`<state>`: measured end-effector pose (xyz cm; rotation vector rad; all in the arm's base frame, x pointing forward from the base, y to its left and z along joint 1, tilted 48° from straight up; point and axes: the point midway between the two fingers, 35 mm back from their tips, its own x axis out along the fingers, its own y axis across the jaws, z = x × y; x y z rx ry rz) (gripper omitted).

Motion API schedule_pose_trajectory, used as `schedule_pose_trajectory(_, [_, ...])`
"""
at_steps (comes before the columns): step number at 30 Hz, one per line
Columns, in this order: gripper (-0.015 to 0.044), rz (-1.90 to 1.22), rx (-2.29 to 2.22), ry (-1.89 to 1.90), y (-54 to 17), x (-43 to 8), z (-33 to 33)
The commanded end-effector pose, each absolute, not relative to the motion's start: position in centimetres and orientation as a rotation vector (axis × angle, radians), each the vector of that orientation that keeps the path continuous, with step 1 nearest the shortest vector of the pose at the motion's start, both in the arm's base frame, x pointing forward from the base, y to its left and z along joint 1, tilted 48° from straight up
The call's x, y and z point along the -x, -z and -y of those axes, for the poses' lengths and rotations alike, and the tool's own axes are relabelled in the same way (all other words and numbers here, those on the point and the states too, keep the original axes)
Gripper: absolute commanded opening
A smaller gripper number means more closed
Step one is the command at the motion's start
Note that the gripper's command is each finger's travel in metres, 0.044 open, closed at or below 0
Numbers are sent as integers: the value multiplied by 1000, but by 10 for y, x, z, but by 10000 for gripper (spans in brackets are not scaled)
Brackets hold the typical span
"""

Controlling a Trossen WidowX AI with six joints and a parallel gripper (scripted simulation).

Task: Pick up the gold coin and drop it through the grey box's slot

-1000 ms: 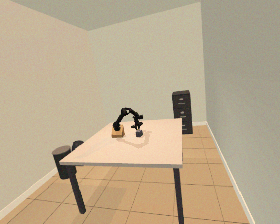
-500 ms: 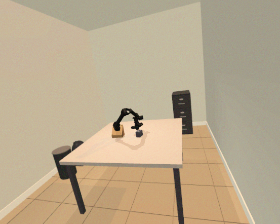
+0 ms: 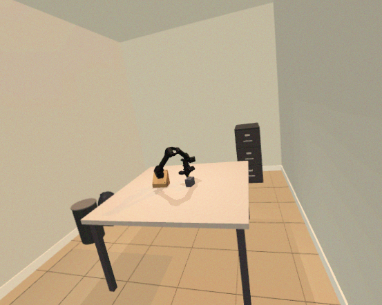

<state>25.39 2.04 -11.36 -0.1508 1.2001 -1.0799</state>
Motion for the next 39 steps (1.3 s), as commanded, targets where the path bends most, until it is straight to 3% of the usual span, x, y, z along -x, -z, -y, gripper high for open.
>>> schedule_pose_trajectory(1, [0,-1193,137,1074,107,-258,-30])
schedule_pose_trajectory(39, [0,-1109,19,1160,55,-257,-85])
